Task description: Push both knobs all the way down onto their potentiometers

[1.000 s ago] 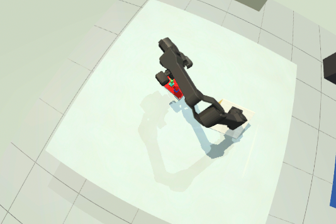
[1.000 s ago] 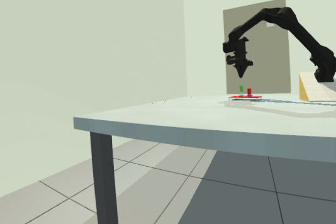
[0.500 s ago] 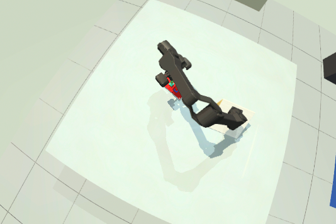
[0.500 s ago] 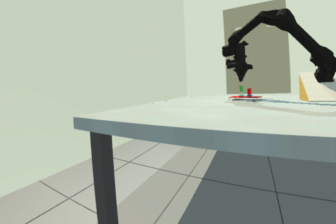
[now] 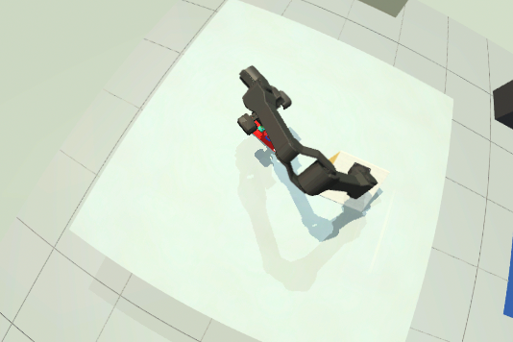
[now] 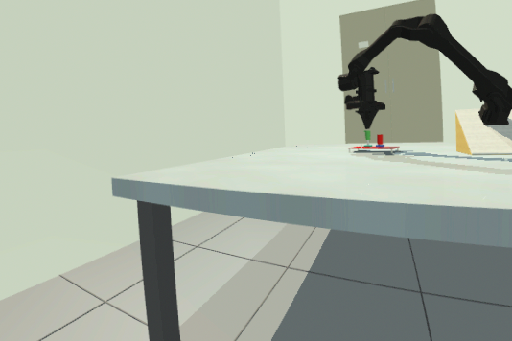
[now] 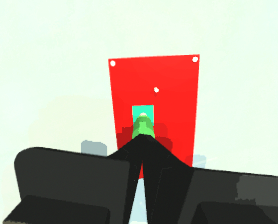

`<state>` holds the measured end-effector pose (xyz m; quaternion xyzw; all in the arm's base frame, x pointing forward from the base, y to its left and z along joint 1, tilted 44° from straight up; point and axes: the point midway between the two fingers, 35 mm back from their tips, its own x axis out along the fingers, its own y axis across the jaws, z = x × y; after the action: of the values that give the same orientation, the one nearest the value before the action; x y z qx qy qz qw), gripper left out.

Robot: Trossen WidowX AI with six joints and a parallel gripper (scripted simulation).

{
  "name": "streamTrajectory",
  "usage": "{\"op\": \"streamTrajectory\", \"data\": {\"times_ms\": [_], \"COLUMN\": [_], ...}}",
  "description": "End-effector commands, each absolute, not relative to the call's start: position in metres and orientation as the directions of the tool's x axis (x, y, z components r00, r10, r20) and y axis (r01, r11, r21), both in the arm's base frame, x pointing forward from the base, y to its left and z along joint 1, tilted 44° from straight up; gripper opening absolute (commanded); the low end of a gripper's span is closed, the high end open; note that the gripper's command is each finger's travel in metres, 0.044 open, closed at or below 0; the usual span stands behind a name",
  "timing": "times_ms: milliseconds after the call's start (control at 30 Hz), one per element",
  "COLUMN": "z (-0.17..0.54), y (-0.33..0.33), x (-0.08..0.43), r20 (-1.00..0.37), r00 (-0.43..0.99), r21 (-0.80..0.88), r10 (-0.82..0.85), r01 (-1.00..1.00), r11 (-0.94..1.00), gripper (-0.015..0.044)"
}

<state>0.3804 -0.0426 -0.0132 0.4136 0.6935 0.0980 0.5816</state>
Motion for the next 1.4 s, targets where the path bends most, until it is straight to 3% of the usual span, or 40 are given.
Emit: {"op": "streamTrajectory", "data": {"times_ms": [0,1367], "z": [-0.0136,-0.0172], "y": [-0.0416,-0.0380], "x": [0.3797,0.3798], "r20": [-0.721,-0.720], "r00": [0.019,0.019], "r21": [0.619,0.619], "r10": [0.693,0.693], "r01": [0.467,0.467], "r11": [0.631,0.631], "gripper": [0.0000,0.0000]}}
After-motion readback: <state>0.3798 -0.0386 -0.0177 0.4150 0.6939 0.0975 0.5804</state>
